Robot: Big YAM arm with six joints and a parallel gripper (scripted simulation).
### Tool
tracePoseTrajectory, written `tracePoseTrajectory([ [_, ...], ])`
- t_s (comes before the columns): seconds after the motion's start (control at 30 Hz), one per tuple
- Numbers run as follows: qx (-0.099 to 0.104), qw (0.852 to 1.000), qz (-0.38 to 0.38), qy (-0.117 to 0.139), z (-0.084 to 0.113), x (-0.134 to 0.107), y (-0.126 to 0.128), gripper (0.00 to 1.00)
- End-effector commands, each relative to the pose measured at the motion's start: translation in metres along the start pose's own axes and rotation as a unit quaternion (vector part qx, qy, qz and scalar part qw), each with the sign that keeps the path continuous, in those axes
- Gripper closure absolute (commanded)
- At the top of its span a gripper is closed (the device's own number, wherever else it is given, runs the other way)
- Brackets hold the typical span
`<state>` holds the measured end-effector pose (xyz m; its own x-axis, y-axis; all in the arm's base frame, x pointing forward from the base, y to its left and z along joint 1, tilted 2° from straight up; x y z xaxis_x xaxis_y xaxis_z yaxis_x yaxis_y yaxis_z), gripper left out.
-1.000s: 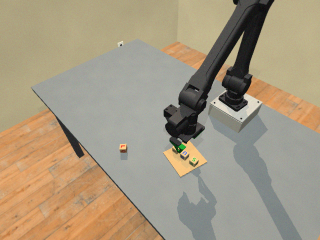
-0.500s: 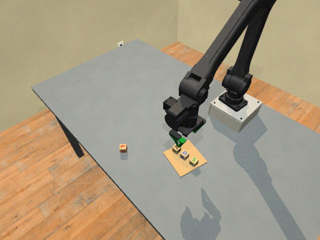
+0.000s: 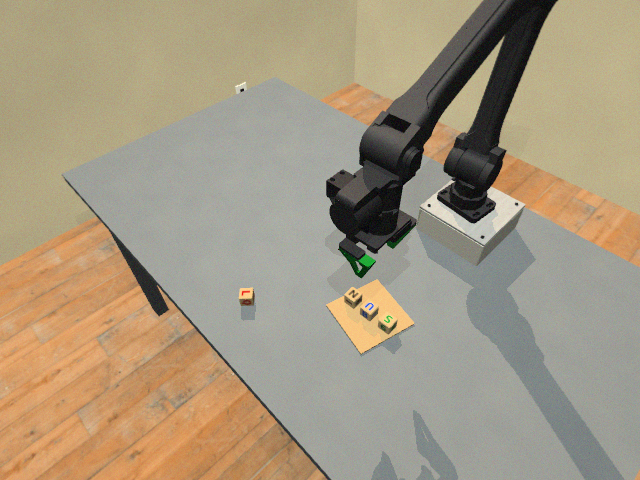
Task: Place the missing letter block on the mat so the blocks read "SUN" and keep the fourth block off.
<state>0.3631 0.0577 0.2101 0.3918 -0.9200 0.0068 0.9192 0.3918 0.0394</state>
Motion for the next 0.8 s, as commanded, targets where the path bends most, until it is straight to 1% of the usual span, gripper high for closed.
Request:
tracePoseTrajectory([
  [0.0, 0.012, 1.000, 0.001, -0.005, 0.0163, -0.0019, 0.0034, 0.00],
  [0.07, 0.005, 1.000, 0.001, -0.003, 0.0109, -0.0018, 0.0039, 0.00],
  [0.77, 0.005, 1.000, 0.001, -0.003, 0.0109, -0.0018, 0.0039, 0.00],
])
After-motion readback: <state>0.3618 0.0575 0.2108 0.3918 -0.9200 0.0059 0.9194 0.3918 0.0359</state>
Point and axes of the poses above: the point where the finger pads meet when closed, its own z axis back along the fingers, its own y axis across the jaws, x = y × z, the point moved 8 cm from there along z, back along the fingers, and after that the axes turned 14 degrees about z, right-handed, at the moved point
